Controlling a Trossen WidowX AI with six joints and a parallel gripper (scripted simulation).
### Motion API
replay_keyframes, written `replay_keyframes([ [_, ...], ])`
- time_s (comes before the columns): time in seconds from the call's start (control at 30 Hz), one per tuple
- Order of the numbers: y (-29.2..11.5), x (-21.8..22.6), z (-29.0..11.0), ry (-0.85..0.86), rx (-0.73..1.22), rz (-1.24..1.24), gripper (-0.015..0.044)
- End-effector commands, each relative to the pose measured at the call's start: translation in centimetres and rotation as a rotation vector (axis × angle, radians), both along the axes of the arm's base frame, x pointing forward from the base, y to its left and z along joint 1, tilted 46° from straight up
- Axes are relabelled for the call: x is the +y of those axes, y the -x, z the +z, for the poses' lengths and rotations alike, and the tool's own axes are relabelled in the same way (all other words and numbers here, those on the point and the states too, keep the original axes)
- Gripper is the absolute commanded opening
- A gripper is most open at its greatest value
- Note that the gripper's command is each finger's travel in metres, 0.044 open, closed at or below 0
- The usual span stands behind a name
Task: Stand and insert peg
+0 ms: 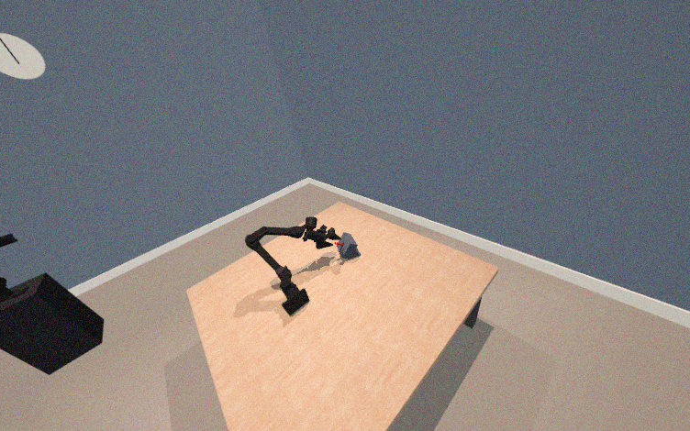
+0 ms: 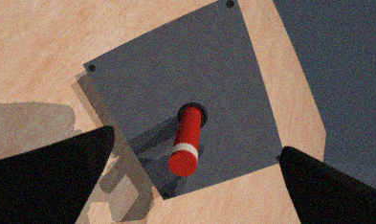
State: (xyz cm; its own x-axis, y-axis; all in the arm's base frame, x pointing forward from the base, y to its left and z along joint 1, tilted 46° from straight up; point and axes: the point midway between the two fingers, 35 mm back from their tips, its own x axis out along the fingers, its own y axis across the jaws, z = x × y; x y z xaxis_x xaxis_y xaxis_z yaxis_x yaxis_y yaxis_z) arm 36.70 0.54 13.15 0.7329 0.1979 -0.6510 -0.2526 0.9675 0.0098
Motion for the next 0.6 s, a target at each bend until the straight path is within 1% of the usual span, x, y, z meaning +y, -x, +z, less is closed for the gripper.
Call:
replay_keyframes([
  [0.0, 0.4, -0.1, 0.5, 0.0, -0.001, 0.003, 0.044],
  [0.57, 2.0, -0.7, 2.0, 0.001, -0.001, 0.0, 0.044],
])
